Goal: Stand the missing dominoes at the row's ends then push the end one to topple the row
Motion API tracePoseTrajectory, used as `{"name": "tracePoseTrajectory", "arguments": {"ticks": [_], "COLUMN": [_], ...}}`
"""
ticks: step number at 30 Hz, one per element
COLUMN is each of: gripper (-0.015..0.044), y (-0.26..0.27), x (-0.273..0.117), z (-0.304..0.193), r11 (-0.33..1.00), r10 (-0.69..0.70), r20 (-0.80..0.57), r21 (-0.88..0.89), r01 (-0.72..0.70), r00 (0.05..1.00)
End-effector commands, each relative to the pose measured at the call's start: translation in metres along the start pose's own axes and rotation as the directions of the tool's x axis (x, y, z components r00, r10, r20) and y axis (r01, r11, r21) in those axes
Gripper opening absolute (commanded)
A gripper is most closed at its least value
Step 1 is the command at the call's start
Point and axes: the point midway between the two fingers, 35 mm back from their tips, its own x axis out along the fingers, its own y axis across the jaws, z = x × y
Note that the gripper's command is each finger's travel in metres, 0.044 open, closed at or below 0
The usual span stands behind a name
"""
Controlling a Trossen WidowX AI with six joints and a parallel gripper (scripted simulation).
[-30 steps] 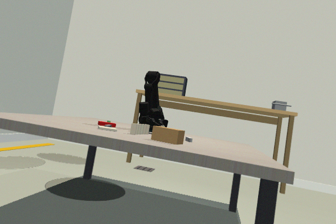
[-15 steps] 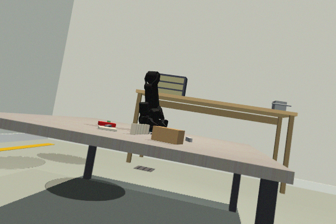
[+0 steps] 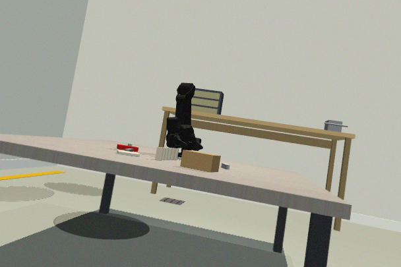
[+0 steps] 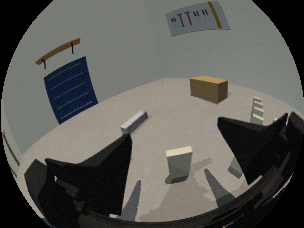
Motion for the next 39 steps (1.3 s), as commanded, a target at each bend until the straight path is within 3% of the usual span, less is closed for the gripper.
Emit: {"name": "tracePoseTrajectory", "arguments": {"ticks": [1,6,16,21,26,34,39], "gripper": [0.0440,0.0440,0.0440,0.0440,0.0440,0.0440,0.0440], "y": [-0.001,-0.006,-0.045,-0.040,-0.024,-0.002,0.001], "x": [-0.002,0.001,0.068,0.077,0.062,0.023,0.017], "z": [0.020,0.028,0.036,0.030,0.040,0.068,0.072], "r11": [1.000,1.000,0.970,0.968,0.985,1.000,1.000], "r10": [-0.005,-0.013,-0.047,-0.027,-0.005,-0.010,-0.010], "r20": [0.004,-0.015,-0.368,-0.639,-0.855,-0.982,-0.989], "r21": [-0.008,0.008,0.203,0.175,0.086,-0.006,-0.009], "r01": [0.005,0.013,0.130,0.179,0.151,0.023,0.005], "r00": [1.000,1.000,0.929,0.769,0.519,0.188,0.149]}}
